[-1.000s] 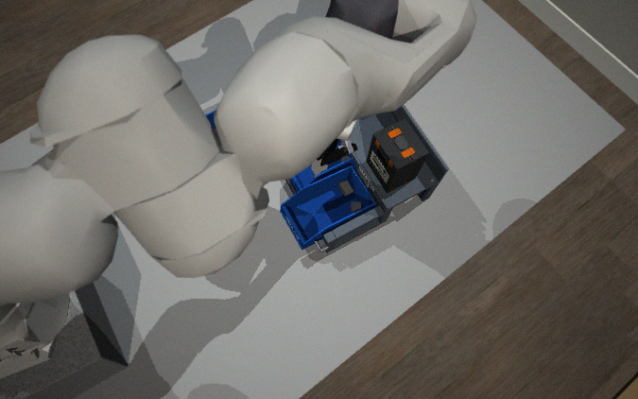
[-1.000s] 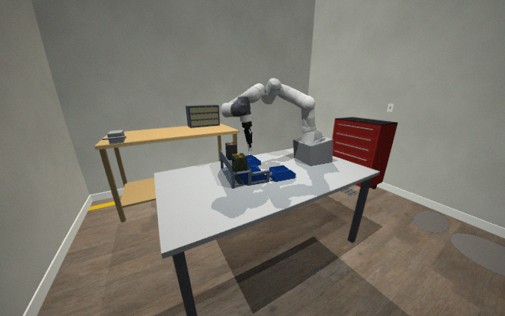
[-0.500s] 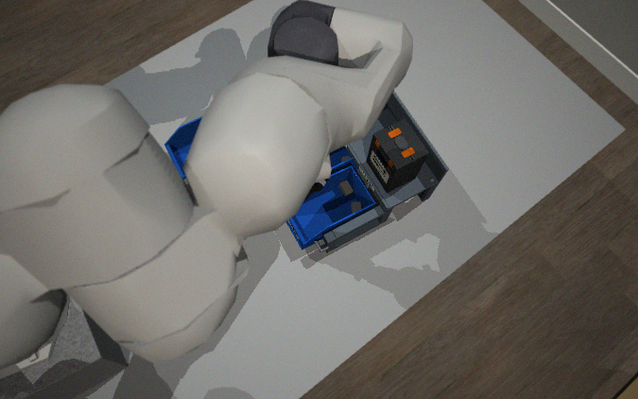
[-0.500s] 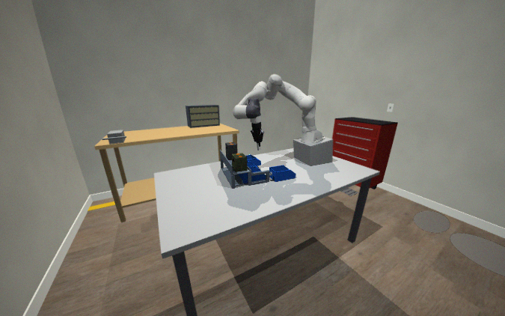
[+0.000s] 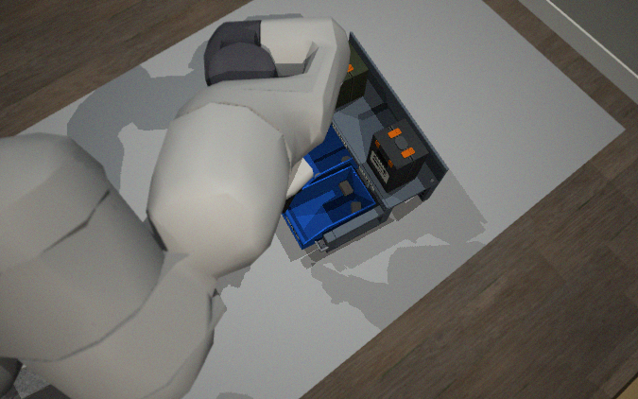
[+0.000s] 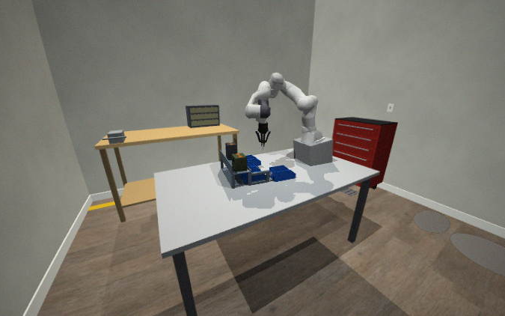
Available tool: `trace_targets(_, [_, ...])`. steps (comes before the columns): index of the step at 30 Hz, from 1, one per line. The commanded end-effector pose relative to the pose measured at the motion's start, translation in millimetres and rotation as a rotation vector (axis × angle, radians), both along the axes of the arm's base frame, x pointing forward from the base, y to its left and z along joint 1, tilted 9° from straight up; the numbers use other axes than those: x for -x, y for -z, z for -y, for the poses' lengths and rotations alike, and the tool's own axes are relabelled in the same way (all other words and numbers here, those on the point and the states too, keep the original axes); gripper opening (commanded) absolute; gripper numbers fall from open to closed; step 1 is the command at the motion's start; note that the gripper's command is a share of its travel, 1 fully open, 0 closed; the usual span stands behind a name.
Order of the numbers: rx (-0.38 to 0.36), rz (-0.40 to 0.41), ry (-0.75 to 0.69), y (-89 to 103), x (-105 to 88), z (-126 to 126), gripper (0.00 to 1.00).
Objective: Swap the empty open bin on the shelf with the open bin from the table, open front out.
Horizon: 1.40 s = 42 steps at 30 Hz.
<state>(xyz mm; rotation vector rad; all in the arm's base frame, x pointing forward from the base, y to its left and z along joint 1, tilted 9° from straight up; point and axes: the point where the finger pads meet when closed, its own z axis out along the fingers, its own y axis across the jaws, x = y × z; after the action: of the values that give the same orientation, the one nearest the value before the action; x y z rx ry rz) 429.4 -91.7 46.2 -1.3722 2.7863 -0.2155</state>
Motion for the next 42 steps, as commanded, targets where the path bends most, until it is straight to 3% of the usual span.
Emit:
trace_targets(1, [-0.016, 0.015, -0.278, 1.5, -6.0, 1.2, 0.00])
trace_targets(11, [-0.032, 0.030, -0.539, 1.5, -6.0, 1.2, 0.00])
trace_targets(32, [-0.032, 0.030, -0.539, 2.0, -6.1, 1.2, 0.00])
trace_targets(42, [-0.032, 0.030, -0.539, 12.4, -7.7, 1.3, 0.00])
